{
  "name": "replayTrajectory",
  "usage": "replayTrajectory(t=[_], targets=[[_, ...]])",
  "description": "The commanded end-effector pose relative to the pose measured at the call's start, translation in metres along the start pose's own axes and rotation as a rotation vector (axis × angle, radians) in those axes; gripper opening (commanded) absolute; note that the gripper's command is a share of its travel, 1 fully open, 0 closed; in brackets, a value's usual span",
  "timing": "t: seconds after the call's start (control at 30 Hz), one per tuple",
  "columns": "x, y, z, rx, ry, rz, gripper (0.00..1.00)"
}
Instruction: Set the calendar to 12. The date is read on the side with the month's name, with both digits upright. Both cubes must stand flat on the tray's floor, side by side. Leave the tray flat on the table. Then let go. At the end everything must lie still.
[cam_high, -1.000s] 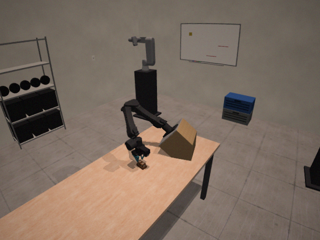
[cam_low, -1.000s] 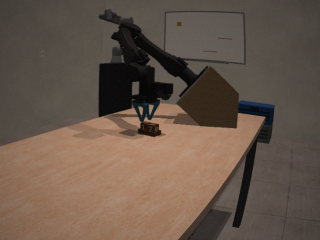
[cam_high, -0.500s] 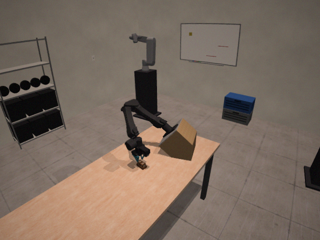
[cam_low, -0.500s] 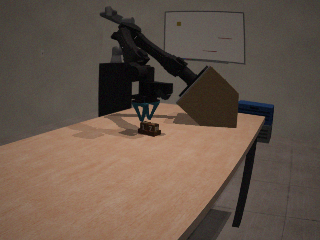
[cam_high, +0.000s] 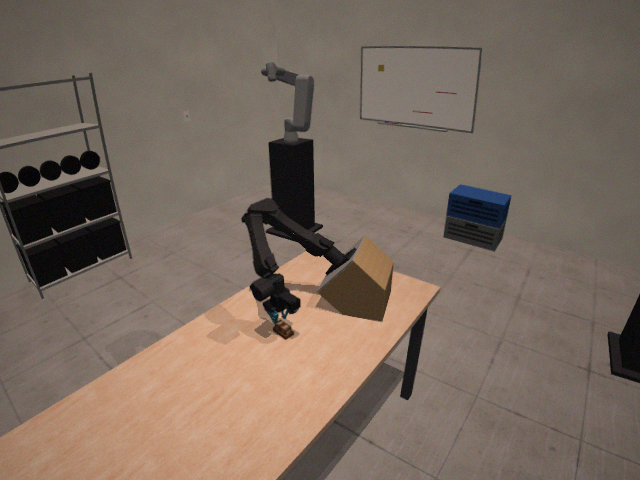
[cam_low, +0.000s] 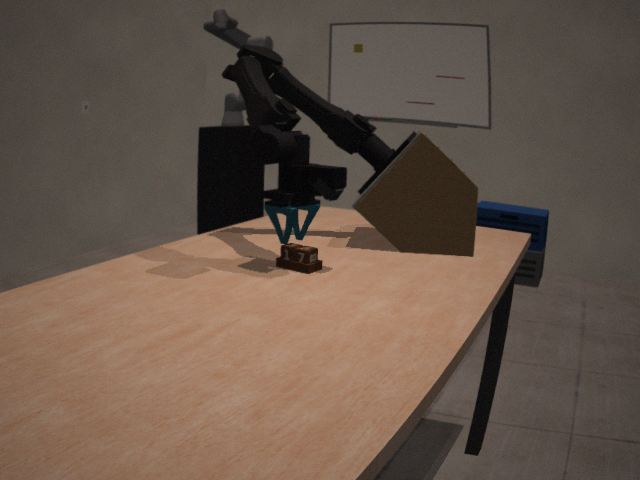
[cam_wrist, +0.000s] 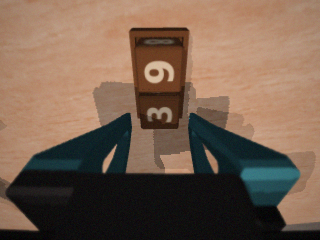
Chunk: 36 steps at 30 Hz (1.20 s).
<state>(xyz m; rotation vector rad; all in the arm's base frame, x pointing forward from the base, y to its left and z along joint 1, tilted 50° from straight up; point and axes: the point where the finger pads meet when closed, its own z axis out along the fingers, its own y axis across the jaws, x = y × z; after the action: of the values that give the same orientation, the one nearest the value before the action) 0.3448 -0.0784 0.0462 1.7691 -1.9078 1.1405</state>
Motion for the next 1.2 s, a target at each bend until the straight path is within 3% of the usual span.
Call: replayTrajectory(t=[0.0,1.17], targets=[[-0.0107,0.0082,-0.0030,0.003,-0.018,-0.025,0.47],[-0.0105,0.0007,-0.0048,0.012,-0.019,-0.016,0.47]])
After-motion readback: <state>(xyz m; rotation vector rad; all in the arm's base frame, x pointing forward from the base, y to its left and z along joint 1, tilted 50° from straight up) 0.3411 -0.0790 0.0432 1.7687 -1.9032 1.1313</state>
